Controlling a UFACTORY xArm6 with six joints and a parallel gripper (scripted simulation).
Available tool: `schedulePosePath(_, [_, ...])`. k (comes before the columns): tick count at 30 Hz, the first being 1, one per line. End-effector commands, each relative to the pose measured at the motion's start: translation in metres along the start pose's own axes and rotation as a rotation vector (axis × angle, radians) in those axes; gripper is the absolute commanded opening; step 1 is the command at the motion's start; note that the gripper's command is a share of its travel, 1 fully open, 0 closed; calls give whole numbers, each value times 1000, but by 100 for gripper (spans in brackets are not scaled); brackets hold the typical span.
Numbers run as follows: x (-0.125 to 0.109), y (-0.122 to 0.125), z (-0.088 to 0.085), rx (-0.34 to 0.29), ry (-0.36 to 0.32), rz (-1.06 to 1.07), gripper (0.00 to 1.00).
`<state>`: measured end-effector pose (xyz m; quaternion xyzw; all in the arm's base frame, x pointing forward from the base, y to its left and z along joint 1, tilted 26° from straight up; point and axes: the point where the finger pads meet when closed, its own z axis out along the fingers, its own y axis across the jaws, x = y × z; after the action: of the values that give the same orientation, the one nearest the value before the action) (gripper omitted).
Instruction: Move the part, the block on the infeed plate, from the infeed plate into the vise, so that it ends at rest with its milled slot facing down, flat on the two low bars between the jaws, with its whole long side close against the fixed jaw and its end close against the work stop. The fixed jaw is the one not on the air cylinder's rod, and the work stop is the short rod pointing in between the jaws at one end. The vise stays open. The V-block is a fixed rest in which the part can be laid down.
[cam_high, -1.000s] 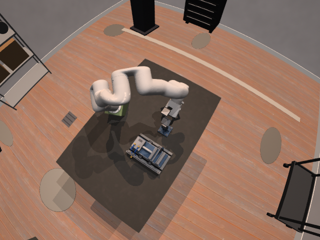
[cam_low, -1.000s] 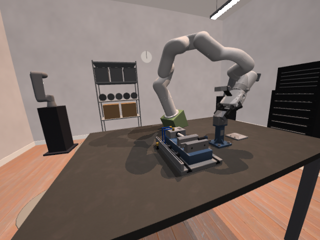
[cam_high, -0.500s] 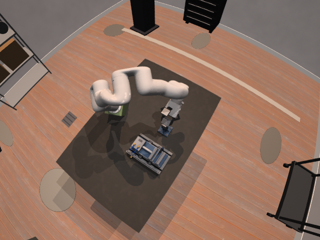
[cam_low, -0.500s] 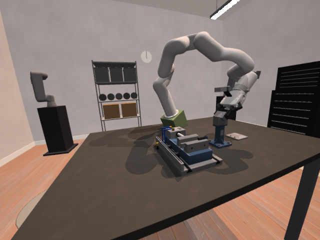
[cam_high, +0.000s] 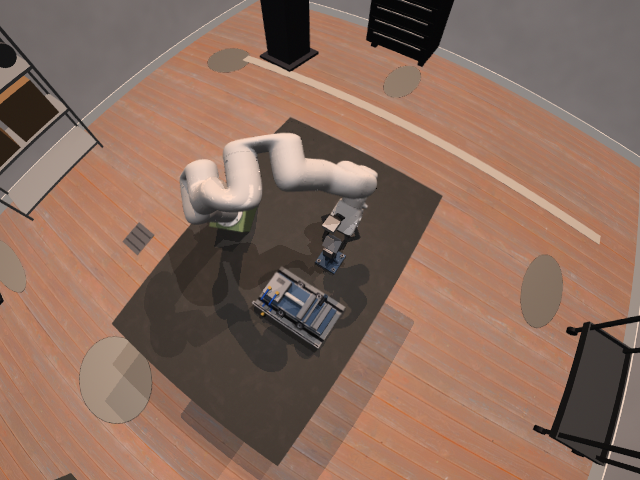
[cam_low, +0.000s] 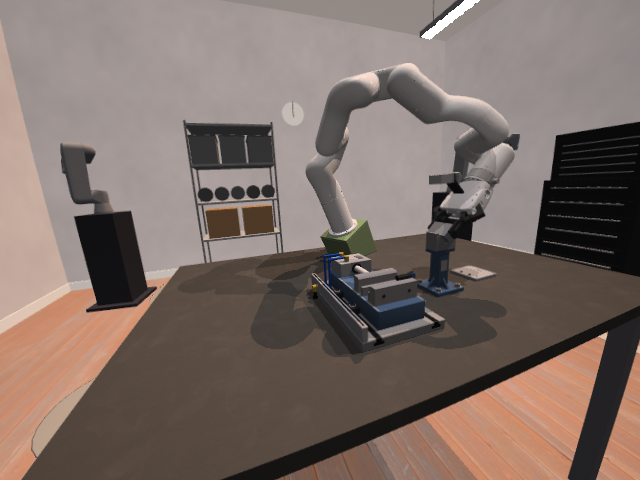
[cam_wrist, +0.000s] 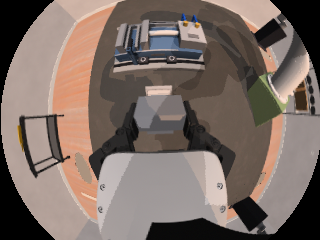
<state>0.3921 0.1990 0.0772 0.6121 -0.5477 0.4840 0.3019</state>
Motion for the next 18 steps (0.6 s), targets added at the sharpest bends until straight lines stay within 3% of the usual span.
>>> schedulePosePath(1, [1, -1, -1, 2, -3, 3, 0])
schedulePosePath(2, [1, -1, -1, 2, -3, 3, 89])
schedulePosePath(18, [1, -1, -1, 2, -3, 3, 89])
